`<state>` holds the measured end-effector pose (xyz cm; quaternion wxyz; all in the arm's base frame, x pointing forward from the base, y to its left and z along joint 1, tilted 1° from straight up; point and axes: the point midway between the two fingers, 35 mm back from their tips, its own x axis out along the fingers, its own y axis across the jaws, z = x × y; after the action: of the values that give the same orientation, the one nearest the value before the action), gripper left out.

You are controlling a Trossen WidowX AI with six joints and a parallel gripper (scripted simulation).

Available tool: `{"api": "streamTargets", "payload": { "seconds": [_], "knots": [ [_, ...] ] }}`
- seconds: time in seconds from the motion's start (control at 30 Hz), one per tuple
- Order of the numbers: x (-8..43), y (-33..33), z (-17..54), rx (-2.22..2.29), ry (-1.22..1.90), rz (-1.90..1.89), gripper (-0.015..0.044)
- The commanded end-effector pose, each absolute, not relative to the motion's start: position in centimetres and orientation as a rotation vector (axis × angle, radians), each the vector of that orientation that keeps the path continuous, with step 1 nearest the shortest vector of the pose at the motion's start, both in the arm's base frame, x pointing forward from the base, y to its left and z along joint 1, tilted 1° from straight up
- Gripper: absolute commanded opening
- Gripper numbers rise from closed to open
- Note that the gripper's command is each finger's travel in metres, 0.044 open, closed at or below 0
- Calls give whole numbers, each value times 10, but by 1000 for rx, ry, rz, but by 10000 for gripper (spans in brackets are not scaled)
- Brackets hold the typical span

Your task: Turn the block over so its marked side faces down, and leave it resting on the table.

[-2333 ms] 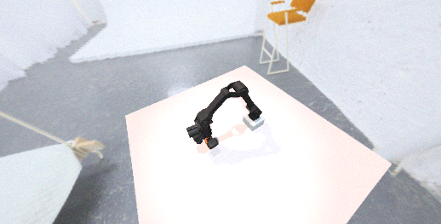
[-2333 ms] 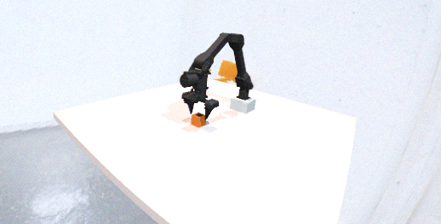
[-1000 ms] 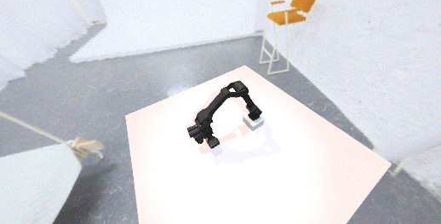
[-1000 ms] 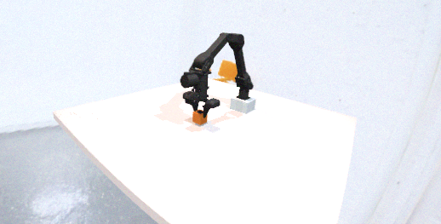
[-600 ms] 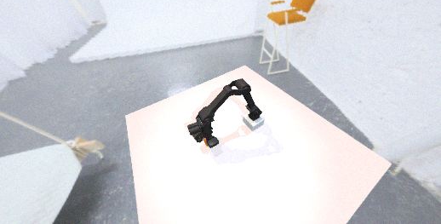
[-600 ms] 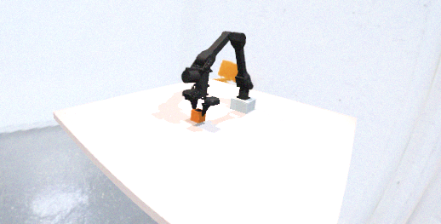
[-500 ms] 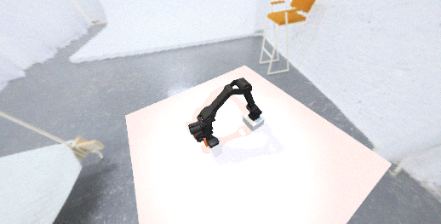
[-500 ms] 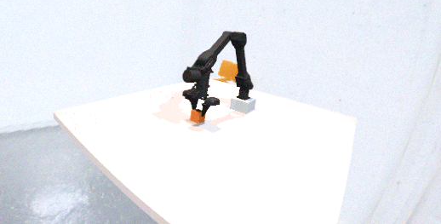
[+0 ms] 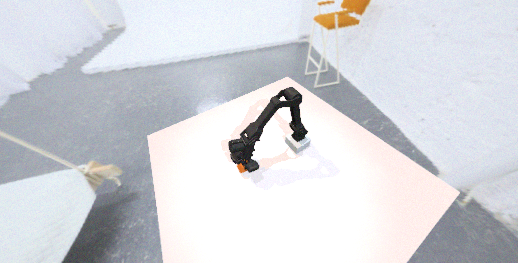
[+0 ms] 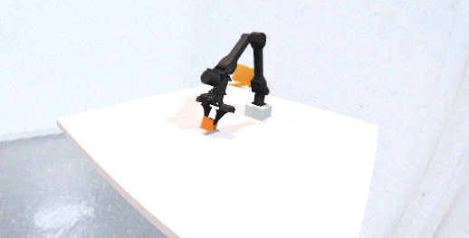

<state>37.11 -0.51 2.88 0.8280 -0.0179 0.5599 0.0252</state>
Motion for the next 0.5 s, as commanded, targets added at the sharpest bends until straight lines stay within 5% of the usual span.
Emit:
{"api": "streamTargets", "payload": {
  "seconds": [0.0,0.47],
  "knots": [
    [369,-4,30,-35,1122,62,0],
    [367,-4,28,-33,988,63,0]
  ]
}}
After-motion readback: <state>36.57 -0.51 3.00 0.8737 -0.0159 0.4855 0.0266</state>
